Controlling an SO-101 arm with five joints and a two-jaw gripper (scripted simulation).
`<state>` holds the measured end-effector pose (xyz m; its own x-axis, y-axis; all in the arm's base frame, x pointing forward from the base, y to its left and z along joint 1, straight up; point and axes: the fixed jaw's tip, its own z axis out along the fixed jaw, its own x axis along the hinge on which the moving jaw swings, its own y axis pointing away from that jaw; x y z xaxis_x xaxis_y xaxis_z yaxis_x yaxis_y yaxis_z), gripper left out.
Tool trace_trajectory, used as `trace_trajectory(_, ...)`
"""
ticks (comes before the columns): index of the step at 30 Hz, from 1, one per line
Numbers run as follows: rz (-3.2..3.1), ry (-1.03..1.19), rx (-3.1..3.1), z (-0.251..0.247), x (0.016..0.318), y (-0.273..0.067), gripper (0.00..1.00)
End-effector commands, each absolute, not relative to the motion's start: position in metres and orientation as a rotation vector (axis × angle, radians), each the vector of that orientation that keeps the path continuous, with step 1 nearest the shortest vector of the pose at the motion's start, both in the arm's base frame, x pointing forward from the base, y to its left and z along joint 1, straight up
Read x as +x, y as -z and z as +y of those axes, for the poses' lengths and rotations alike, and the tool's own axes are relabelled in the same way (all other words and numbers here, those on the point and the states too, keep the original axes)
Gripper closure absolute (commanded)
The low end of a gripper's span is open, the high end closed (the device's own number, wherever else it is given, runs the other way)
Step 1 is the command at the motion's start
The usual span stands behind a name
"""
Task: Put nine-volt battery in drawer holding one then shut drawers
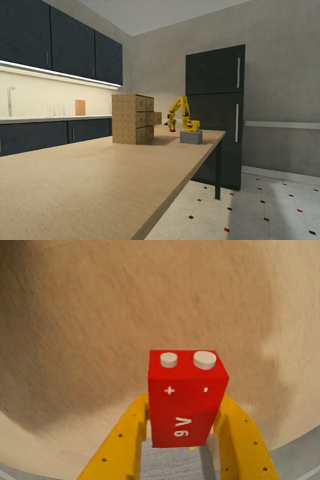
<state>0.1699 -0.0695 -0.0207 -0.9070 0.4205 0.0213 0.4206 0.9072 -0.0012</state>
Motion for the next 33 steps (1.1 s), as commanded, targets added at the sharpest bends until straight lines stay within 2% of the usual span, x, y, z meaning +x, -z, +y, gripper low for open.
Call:
trace_trajectory(1,-3.066,-0.001,-0.698,-0.068,0.173,0.018,1.00)
trace_trajectory(22,-3.066,-0.001,-0.698,-0.068,0.173,0.018,1.00)
trace_trajectory(33,-3.136,0.000,-0.258,-0.013,0.161,0.018,1.00)
